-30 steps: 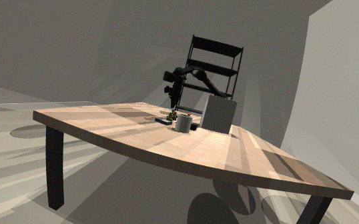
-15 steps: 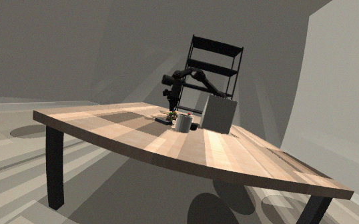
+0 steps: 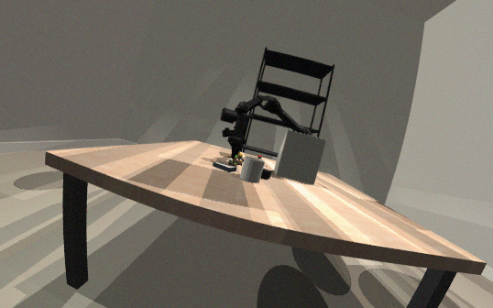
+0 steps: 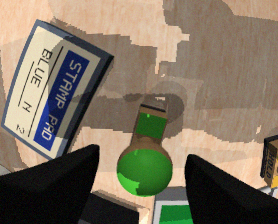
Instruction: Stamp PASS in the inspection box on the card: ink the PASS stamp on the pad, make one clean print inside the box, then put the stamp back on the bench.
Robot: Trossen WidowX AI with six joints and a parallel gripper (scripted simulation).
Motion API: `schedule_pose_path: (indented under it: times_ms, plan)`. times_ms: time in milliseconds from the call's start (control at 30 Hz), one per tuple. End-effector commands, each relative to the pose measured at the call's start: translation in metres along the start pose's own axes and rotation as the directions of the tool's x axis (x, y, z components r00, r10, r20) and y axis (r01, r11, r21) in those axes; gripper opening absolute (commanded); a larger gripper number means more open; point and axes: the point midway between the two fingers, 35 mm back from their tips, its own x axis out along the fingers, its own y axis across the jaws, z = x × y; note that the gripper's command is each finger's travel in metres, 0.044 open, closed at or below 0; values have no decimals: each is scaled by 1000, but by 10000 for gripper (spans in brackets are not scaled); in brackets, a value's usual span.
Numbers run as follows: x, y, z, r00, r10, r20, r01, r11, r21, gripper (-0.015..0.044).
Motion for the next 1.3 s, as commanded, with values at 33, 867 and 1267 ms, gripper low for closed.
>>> schedule_pose_path:
  times_ms: [33,867,1267]
  plan:
    - [12,-1,-3,1000,-8,-7,8,1000,-7,221]
    - [25,-1,-3,1000,-5,-6,5,1000,-2,83]
    - [22,-1,-3,1000,-5,-6,5,1000,-2,0]
